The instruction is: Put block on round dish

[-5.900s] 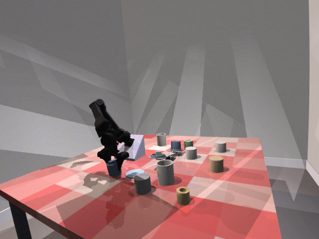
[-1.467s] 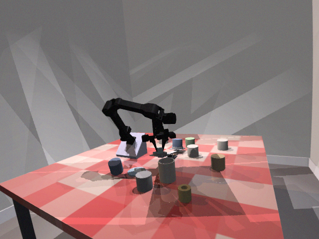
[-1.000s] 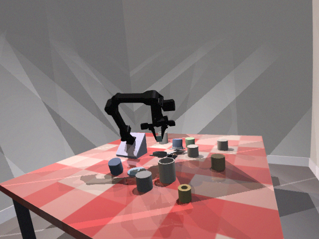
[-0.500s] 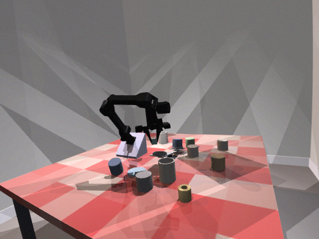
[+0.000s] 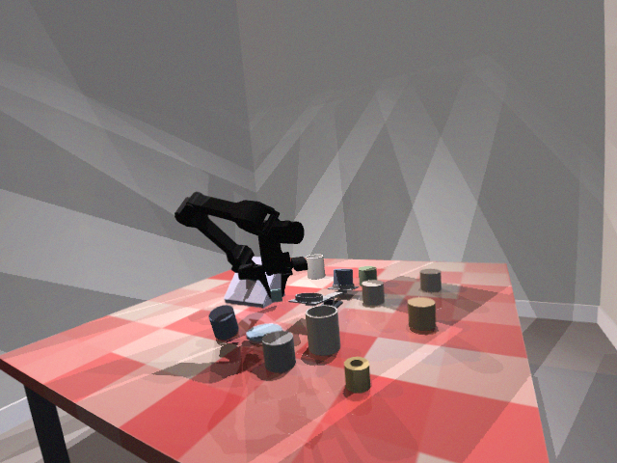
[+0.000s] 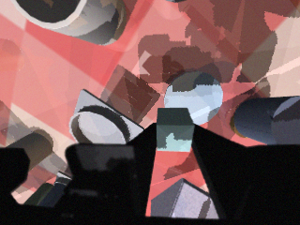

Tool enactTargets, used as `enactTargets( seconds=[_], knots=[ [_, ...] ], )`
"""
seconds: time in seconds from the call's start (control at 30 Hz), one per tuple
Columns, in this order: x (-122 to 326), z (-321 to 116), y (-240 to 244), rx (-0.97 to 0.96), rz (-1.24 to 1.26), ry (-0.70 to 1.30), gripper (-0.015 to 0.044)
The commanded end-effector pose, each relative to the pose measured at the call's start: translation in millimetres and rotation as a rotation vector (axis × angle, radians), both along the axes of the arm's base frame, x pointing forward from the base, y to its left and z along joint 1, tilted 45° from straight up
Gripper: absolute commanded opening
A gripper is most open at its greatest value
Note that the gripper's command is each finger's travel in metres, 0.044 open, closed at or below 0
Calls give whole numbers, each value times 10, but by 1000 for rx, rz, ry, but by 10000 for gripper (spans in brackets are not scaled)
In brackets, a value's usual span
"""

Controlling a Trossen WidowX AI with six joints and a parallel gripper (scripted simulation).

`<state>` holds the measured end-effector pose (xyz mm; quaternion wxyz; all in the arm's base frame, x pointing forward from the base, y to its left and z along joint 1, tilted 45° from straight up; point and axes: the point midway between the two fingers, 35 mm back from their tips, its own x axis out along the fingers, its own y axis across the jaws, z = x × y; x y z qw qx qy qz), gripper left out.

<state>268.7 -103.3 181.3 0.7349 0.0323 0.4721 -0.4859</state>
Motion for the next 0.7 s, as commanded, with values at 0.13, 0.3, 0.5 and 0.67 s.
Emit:
enactTargets(
  seconds=[0.13,0.3,0.5,0.67],
  knots=[
    [-310,-15,-369,-29,0,1,0],
    [-334,-22,-399,-31,-1,1,0],
    [-311,-153,-528,-31,-1,1,0],
    [-303,-298,-682,-34,-1,1,0]
  ],
)
